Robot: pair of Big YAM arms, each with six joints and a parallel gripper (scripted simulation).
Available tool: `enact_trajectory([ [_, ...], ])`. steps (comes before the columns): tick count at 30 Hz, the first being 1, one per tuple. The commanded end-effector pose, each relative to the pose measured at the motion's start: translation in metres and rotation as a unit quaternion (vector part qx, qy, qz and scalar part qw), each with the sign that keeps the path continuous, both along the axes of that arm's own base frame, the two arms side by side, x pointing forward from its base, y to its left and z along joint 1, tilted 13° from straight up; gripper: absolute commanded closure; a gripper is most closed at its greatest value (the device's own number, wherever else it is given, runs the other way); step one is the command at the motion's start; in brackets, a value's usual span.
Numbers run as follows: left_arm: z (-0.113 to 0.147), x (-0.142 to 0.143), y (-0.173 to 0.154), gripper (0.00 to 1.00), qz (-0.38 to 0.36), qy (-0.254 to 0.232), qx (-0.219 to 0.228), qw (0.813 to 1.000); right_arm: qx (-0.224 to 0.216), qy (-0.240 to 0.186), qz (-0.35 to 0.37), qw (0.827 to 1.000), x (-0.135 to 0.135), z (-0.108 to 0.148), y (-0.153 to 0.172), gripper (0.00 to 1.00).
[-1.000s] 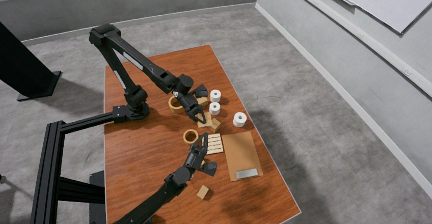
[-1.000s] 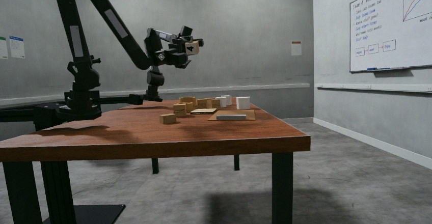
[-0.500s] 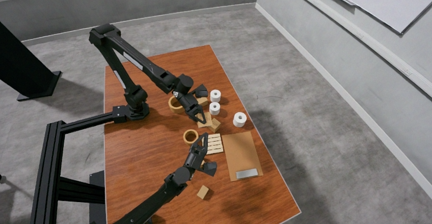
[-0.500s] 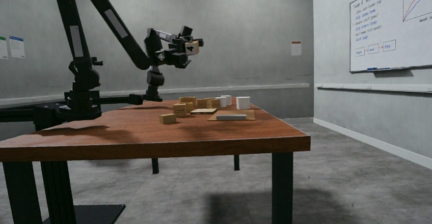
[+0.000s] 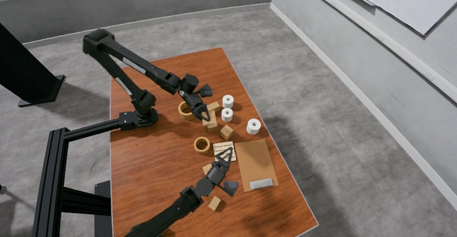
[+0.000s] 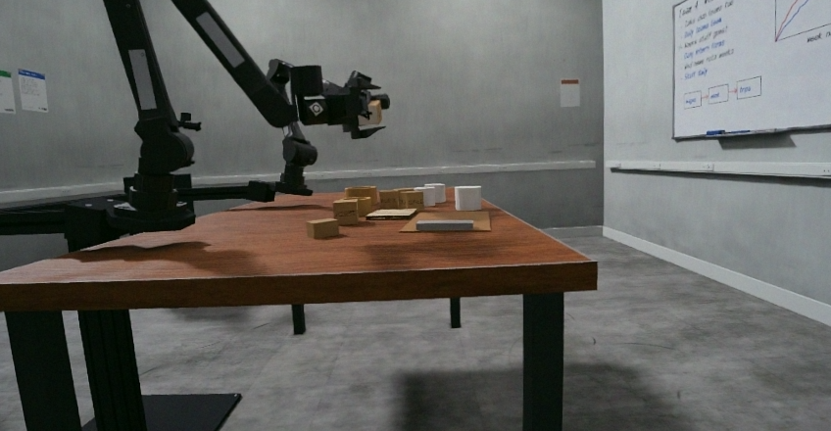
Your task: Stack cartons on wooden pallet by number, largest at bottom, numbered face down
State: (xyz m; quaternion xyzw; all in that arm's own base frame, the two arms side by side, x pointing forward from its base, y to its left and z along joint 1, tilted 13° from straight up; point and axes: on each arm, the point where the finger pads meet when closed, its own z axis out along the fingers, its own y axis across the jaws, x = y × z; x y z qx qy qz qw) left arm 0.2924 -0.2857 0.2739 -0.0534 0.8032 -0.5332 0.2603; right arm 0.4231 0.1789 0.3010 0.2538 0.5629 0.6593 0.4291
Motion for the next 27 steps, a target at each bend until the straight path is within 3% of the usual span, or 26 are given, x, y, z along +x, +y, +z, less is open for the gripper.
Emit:
enact_trajectory([
  [1,-0.001,0.003,0.037,0.46,0.008,-0.031,-0.001,0.999,-0.089,-0.042,-0.052,0.994,0.025,0.028,-0.012,0.00],
  [6,-0.028,-0.002,0.079,0.46,0.006,-0.027,0.005,1.000,-0.179,-0.034,-0.098,0.978,0.042,0.023,-0.035,0.00],
  [7,-0.024,0.000,0.086,0.46,0.006,-0.035,0.003,0.999,-0.197,-0.033,-0.106,0.974,0.045,0.022,-0.040,0.00],
  [9,-0.024,0.000,0.086,0.46,0.006,-0.035,0.003,0.999,-0.197,-0.033,-0.106,0.974,0.045,0.022,-0.040,0.00],
  [10,-0.022,0.002,0.094,0.46,0.006,-0.044,0.004,0.999,-0.222,-0.032,-0.115,0.968,0.047,0.021,-0.045,0.00],
  [15,-0.069,-0.005,0.135,0.46,0.002,-0.020,0.011,1.000,-0.329,-0.017,-0.149,0.932,0.058,0.016,-0.073,0.00],
  [16,-0.058,0.000,0.141,0.46,0.000,-0.036,0.012,0.999,-0.347,-0.014,-0.153,0.925,0.059,0.015,-0.078,0.00],
  [22,-0.078,-0.005,0.179,0.46,-0.008,-0.046,0.017,0.999,-0.455,0.007,-0.169,0.875,0.061,0.010,-0.110,0.00],
  [24,-0.071,0.001,0.191,0.46,-0.011,-0.063,0.021,0.998,-0.489,0.015,-0.170,0.855,0.061,0.009,-0.120,0.00],
  [26,-0.071,0.001,0.191,0.46,-0.011,-0.063,0.021,0.998,-0.489,0.015,-0.170,0.855,0.061,0.009,-0.120,0.00],
  [27,-0.074,0.000,0.196,0.46,-0.013,-0.069,0.025,0.997,-0.510,0.023,-0.166,0.844,0.062,0.001,-0.125,0.00],
])
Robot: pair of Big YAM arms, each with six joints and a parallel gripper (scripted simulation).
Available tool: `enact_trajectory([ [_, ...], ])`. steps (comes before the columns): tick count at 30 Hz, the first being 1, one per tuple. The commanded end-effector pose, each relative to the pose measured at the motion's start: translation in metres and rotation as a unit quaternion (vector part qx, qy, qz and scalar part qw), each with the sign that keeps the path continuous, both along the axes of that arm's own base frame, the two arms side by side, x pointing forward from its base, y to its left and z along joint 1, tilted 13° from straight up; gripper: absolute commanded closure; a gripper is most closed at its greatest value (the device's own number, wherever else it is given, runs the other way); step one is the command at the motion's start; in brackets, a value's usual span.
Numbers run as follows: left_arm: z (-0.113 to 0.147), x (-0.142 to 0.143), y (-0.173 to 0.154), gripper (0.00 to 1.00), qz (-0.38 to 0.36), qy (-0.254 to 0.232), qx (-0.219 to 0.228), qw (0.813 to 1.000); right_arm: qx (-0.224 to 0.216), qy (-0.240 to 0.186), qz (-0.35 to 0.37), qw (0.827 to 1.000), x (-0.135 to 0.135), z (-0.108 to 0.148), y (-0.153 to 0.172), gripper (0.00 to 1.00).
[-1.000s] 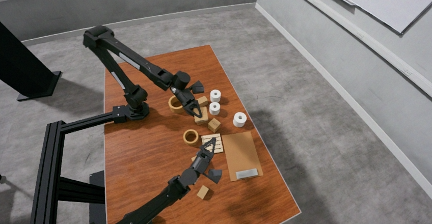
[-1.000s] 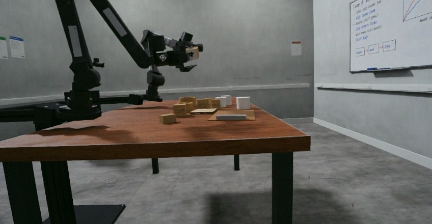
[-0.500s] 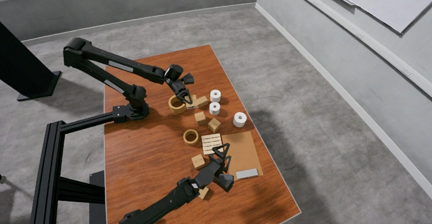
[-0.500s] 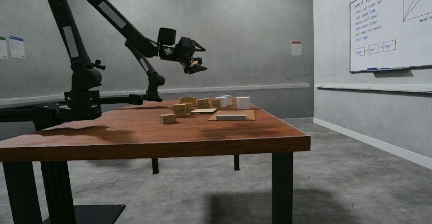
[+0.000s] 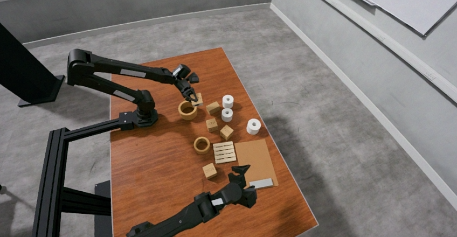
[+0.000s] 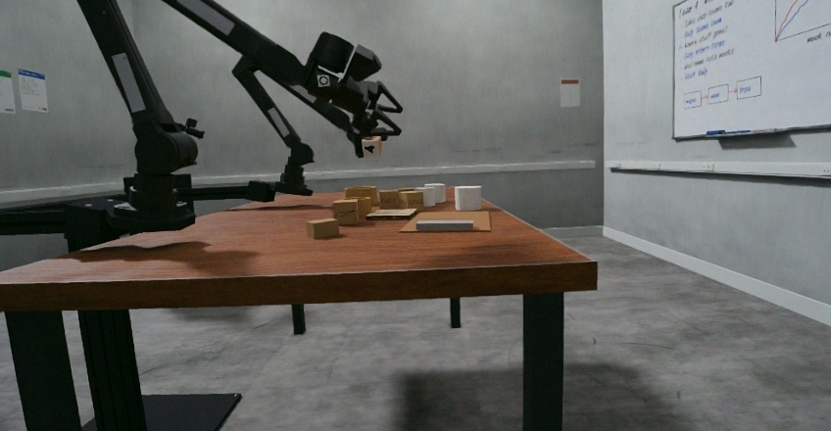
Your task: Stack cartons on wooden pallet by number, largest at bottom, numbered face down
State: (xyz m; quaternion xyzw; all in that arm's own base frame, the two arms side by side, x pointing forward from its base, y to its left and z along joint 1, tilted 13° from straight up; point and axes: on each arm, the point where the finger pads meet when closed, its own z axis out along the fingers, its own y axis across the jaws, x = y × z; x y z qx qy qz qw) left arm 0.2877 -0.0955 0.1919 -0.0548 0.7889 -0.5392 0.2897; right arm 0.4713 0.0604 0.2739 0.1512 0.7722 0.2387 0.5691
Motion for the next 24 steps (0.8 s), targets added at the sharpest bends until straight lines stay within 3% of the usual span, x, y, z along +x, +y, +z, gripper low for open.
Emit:
enact_trajectory([
  [1,0.005,0.004,0.011,0.46,-0.030,-0.045,0.040,0.998,-0.087,-0.008,0.005,0.996,0.013,0.027,-0.011,0.00],
  [7,-0.010,0.011,0.051,0.46,-0.028,-0.079,0.050,0.995,-0.217,0.043,0.001,0.975,-0.003,0.031,-0.049,0.00],
  [11,-0.016,0.023,0.075,0.46,-0.019,-0.108,0.066,0.992,-0.265,0.078,0.006,0.961,-0.010,0.024,-0.065,0.00],
  [16,-0.022,0.031,0.090,0.46,-0.015,-0.131,0.083,0.988,-0.286,0.091,0.007,0.954,-0.016,0.026,-0.073,0.00],
  [24,-0.044,0.044,0.127,0.46,-0.020,-0.207,0.157,0.965,-0.310,0.117,0.008,0.943,-0.025,0.025,-0.086,0.00],
])
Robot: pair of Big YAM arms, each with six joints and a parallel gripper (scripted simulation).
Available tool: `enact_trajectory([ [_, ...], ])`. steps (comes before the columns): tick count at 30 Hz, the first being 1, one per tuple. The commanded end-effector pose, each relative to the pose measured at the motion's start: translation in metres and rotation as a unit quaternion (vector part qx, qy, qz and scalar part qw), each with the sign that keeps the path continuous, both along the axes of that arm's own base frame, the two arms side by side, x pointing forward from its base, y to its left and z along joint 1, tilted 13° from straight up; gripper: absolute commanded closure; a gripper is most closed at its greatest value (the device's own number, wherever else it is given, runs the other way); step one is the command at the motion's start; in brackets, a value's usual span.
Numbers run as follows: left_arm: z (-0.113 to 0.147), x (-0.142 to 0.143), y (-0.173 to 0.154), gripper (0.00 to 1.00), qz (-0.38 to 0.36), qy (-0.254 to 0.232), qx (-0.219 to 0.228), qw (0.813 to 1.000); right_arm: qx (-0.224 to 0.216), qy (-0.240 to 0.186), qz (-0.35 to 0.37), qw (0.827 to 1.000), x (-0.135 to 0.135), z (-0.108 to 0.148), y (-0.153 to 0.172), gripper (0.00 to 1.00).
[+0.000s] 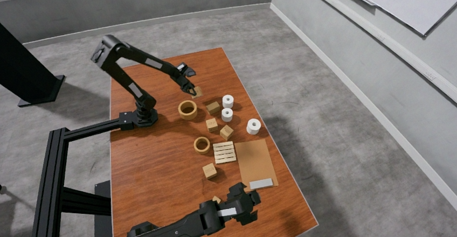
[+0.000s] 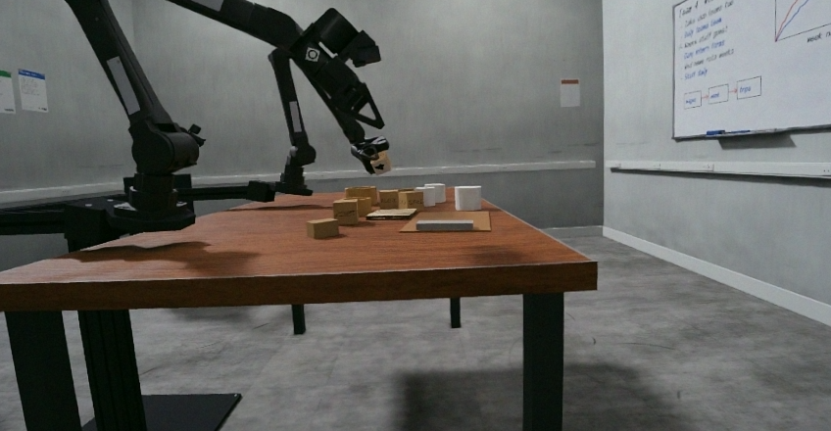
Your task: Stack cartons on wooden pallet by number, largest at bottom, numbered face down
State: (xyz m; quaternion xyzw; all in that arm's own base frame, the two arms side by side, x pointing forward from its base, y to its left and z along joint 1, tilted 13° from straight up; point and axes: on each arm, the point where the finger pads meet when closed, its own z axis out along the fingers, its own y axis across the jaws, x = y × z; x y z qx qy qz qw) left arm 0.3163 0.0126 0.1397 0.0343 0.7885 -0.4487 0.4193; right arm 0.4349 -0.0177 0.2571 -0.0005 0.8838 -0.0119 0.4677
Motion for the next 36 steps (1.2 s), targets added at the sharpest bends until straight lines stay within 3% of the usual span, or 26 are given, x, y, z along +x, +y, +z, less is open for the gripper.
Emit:
enact_trajectory([
  [1,0.001,0.012,0.019,0.46,-0.044,-0.057,0.064,0.995,-0.021,-0.033,0.003,0.999,0.012,0.048,-0.008,0.00],
  [9,-0.016,0.012,0.038,0.46,-0.038,-0.052,0.075,0.995,-0.023,-0.029,0.000,0.999,0.012,0.048,-0.010,0.00],
  [14,-0.019,-0.010,0.028,0.46,-0.037,0.043,-0.002,0.998,-0.024,-0.030,0.000,0.999,0.011,0.050,-0.010,0.00],
  [19,-0.012,-0.033,0.018,0.46,-0.035,0.149,-0.083,0.985,-0.024,-0.030,0.000,0.999,0.010,0.050,-0.010,0.00],
  [27,-0.007,-0.033,0.012,0.46,-0.044,0.184,-0.084,0.978,-0.024,-0.029,0.000,0.999,0.010,0.050,-0.010,0.00],
  [30,0.000,-0.025,0.010,0.46,-0.044,0.218,-0.057,0.973,-0.024,-0.029,0.000,0.999,0.010,0.050,-0.010,0.00],
  [31,0.001,-0.022,0.008,0.46,-0.045,0.233,-0.041,0.970,-0.019,-0.017,0.002,1.000,0.007,0.034,-0.006,0.00],
  [36,0.005,-0.009,-0.004,0.46,-0.039,0.272,0.116,0.954,-0.019,-0.017,0.002,1.000,0.007,0.034,-0.006,0.00],
])
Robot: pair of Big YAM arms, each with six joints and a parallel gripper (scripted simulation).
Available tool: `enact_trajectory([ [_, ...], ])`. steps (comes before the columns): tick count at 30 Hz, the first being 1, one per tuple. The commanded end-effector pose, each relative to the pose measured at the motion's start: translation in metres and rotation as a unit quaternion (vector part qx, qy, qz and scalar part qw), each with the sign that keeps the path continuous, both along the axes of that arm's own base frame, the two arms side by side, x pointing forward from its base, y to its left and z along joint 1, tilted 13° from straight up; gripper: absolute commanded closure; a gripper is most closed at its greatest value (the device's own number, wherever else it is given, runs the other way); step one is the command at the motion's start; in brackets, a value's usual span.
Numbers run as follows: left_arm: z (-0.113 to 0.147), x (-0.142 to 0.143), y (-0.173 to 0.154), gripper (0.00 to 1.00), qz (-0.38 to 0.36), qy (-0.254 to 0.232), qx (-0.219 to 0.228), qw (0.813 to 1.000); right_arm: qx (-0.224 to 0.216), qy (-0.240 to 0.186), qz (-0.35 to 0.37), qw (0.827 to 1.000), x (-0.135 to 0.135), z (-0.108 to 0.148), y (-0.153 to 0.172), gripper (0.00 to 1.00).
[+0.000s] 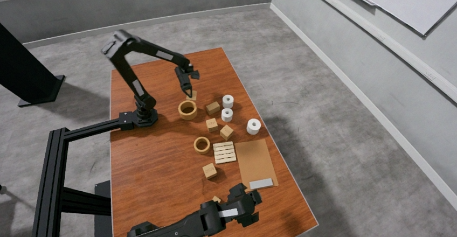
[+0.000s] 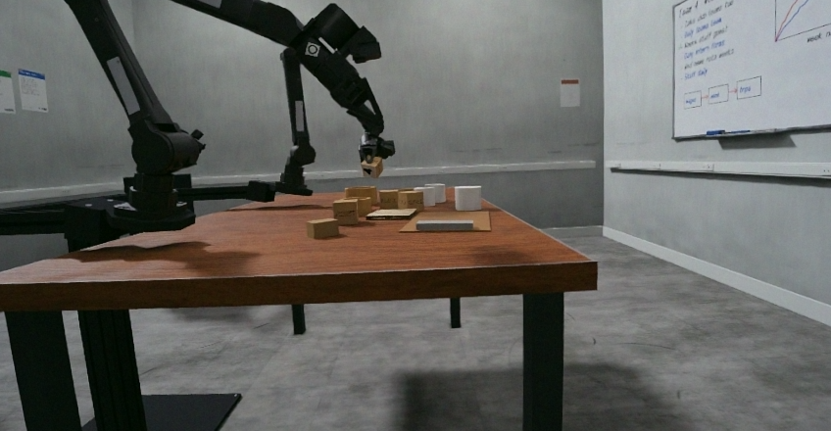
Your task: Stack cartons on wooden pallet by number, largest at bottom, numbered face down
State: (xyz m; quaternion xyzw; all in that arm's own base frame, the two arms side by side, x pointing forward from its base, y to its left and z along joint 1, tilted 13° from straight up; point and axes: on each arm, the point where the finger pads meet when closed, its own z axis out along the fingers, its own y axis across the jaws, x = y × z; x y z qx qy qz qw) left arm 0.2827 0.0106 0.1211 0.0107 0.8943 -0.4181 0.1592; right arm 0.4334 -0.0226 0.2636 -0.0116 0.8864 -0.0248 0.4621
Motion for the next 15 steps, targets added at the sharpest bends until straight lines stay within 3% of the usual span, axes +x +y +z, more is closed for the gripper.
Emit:
enact_trajectory([
  [1,0.019,0.021,-0.006,0.46,0.031,0.017,0.079,0.996,-0.003,-0.024,-0.001,1.000,0.008,0.027,-0.002,0.00],
  [5,0.006,0.015,-0.012,0.46,0.052,0.034,0.172,0.983,-0.003,-0.024,-0.001,1.000,0.008,0.027,-0.002,0.00],
  [7,0.006,0.015,-0.012,0.46,0.052,0.034,0.172,0.983,-0.003,-0.024,-0.001,1.000,0.008,0.027,-0.002,0.00],
  [15,-0.006,0.004,-0.010,0.46,0.182,0.034,0.313,0.932,-0.003,-0.024,-0.001,1.000,0.008,0.027,-0.002,0.00],
])
